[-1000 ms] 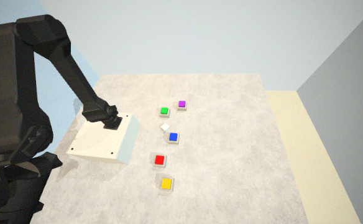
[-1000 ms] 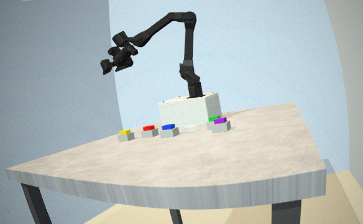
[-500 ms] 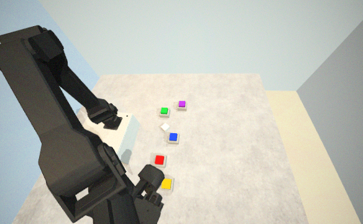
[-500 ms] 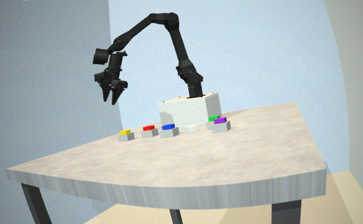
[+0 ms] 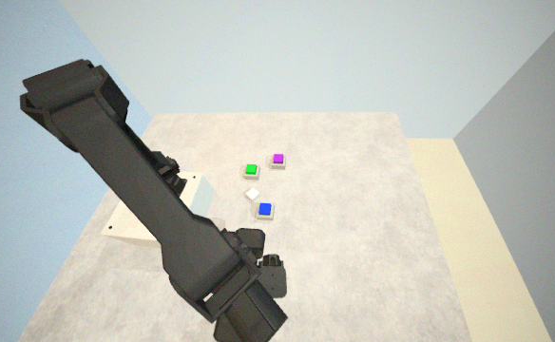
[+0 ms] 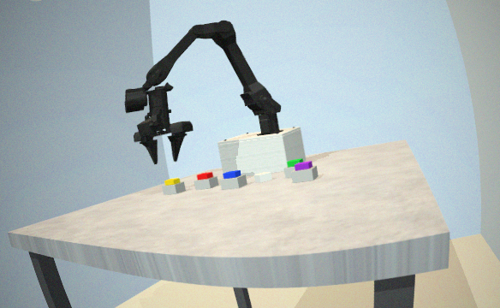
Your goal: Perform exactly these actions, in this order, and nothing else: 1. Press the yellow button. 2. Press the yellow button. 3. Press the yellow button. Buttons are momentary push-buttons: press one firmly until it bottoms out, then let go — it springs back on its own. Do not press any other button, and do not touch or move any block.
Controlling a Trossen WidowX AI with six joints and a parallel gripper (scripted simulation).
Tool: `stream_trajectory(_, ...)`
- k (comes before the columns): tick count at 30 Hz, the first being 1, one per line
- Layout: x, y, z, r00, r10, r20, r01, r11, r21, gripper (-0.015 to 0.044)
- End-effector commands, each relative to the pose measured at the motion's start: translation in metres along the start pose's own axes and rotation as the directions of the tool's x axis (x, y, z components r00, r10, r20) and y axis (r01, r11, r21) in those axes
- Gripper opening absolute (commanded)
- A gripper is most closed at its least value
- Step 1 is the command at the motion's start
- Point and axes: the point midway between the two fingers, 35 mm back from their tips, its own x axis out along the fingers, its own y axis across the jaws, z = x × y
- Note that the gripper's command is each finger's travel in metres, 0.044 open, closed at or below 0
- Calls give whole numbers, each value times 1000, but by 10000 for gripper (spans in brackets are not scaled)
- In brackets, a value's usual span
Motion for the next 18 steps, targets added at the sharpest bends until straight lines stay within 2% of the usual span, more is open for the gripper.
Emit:
stream_trajectory(1, 21, 7, -6, 999, 24, -22, -24, 1000, -2, 190)
stream_trajectory(8, 21, 7, -6, 999, 24, -22, -24, 1000, -2, 20)
stream_trajectory(18, 26, 7, -6, 999, 24, -22, -24, 1000, -2, 20)
